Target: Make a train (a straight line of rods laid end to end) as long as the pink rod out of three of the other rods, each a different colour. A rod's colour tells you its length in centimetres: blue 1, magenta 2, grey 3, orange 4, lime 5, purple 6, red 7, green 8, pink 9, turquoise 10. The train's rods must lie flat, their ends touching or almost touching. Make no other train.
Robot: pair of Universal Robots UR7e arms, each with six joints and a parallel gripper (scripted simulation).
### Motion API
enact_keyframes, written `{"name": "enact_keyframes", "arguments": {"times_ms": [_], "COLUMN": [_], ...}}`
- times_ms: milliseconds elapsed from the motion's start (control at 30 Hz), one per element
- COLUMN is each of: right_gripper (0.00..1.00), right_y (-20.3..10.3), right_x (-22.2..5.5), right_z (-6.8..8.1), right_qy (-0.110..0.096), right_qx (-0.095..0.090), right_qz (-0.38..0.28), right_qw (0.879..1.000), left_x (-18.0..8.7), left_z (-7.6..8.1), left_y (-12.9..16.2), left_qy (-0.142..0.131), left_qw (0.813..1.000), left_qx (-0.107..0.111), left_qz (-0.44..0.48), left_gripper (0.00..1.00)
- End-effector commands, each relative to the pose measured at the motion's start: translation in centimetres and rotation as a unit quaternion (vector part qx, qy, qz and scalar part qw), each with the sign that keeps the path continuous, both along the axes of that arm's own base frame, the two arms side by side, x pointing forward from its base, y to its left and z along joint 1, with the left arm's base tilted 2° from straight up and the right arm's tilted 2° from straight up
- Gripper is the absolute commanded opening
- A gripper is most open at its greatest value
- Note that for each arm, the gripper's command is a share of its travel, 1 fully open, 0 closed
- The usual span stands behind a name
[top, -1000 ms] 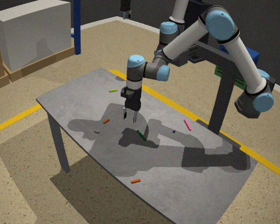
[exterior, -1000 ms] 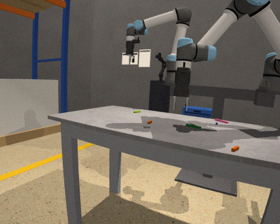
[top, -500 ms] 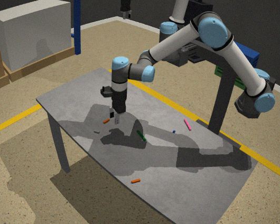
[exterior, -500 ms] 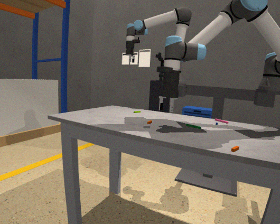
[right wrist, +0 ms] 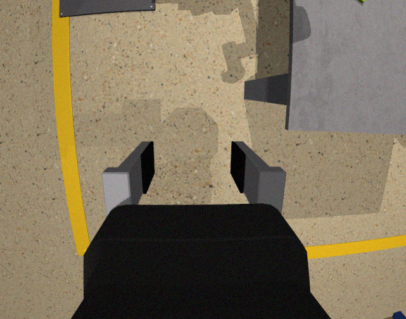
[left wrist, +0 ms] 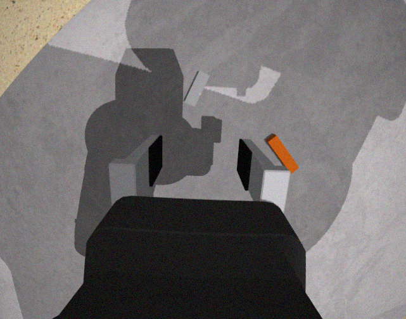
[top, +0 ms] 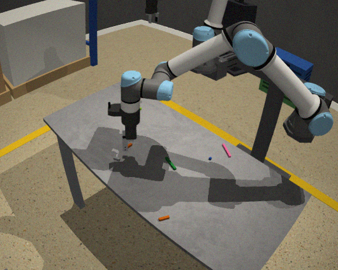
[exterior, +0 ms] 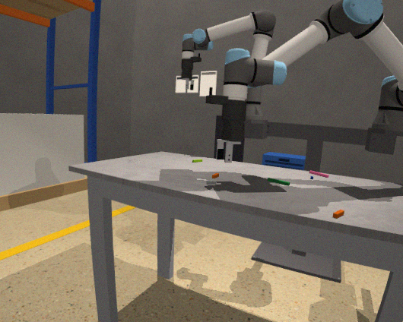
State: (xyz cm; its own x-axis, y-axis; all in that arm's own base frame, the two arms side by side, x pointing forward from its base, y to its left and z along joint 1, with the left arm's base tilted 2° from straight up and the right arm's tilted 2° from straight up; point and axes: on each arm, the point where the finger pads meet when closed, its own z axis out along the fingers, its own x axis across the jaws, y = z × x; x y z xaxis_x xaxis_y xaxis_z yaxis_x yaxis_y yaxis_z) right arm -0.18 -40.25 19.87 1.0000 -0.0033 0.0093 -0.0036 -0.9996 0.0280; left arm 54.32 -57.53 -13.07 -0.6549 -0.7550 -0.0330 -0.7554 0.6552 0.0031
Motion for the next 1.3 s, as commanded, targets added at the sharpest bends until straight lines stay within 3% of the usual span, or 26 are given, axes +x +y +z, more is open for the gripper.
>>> {"name": "enact_keyframes", "arguments": {"times_ms": [0, 367, 1233, 1267], "right_gripper": [1.00, 1.00, 1.00, 1.00], "right_y": [-0.1, -0.1, -0.1, -0.1], "right_x": [0.0, 0.0, 0.0, 0.0], "right_z": [0.1, 0.1, 0.1, 0.1], "right_qy": [0.000, 0.000, 0.000, 0.000], "right_qx": [-0.001, -0.001, -0.001, -0.001], "right_qz": [0.000, 0.000, 0.000, 0.000], "right_qw": [1.000, 1.000, 1.000, 1.000], "left_x": [0.7, 2.6, 3.5, 3.5], "left_z": [0.1, 0.0, -0.1, -0.1], "left_y": [-0.6, -1.9, -2.4, -2.4], "left_qy": [0.001, 0.004, 0.005, 0.005], "left_qw": [0.999, 0.989, 0.979, 0.979], "left_qx": [0.000, 0.002, 0.003, 0.003], "left_qz": [-0.041, -0.148, -0.204, -0.204], "left_gripper": [1.00, 1.00, 1.00, 0.54]}}
